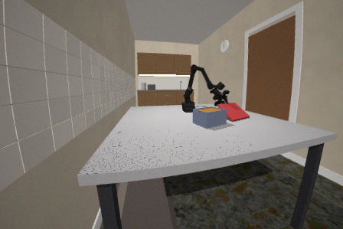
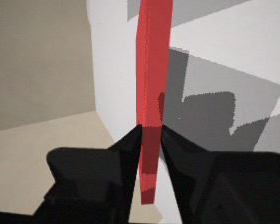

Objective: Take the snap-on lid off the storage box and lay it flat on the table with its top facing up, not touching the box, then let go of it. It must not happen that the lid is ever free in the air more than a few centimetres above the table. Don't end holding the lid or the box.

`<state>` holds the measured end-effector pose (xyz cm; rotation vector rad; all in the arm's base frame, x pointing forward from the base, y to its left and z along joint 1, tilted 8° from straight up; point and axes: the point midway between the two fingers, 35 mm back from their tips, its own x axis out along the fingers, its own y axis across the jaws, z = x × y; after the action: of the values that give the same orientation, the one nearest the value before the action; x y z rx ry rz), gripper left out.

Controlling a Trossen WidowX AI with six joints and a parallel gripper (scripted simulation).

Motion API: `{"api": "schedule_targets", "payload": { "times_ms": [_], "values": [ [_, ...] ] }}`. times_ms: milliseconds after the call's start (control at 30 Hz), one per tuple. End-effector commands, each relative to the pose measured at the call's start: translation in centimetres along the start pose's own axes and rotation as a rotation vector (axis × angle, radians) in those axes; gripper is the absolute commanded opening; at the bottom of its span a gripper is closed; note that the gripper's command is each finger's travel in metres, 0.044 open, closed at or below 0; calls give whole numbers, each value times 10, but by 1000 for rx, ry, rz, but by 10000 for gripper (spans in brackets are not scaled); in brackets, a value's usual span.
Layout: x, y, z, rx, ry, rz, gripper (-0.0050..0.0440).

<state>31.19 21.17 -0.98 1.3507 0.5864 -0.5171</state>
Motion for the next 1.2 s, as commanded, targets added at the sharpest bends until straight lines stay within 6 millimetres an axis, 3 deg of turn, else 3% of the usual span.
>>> {"api": "schedule_targets", "payload": {
  "times_ms": [0,1167],
  "values": [
    [4,-7,1,-9,-4,-9,-50],
    [22,-28,1,-9,-4,-9,-50]
  ]
}}
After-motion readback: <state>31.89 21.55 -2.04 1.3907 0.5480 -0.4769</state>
